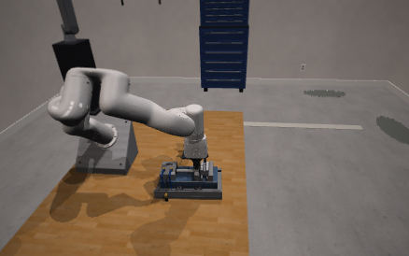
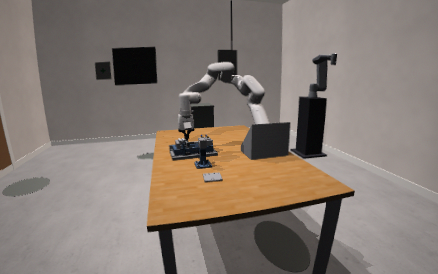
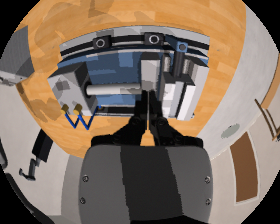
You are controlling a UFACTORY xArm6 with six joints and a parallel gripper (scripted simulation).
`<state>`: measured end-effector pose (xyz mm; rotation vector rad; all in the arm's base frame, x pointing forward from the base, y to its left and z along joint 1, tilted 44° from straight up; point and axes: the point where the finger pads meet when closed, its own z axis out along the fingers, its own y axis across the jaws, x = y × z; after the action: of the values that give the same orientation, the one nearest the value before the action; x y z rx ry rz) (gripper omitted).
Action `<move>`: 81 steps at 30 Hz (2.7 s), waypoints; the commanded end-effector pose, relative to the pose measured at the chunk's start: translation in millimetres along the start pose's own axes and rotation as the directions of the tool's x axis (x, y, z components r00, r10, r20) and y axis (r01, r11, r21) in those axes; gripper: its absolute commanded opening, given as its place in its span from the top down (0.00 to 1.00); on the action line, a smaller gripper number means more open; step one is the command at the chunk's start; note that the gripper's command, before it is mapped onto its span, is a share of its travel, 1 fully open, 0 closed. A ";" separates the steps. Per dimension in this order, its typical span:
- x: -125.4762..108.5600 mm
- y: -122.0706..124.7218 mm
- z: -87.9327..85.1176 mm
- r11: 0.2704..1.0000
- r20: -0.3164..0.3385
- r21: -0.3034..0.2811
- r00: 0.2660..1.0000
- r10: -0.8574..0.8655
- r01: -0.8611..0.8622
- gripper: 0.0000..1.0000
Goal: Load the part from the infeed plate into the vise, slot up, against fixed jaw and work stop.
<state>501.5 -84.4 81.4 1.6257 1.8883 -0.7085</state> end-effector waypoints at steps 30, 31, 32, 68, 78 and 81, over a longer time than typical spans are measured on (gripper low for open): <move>0.1 0.5 -47.5 1.000 0.000 -0.003 1.000 0.000 0.000 1.00; 0.1 0.5 -49.7 1.000 0.000 -0.003 1.000 0.000 0.000 1.00; 0.1 0.5 -51.7 1.000 0.000 -0.003 1.000 0.000 0.000 1.00; 0.1 0.5 -64.0 1.000 0.000 -0.003 1.000 0.000 0.000 1.00; 0.1 0.5 -64.0 1.000 0.000 -0.003 1.000 0.000 0.000 1.00; 0.1 0.5 -64.0 1.000 0.000 -0.003 1.000 0.000 0.000 1.00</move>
<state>496.8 -40.6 125.8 1.6249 1.8888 -0.7094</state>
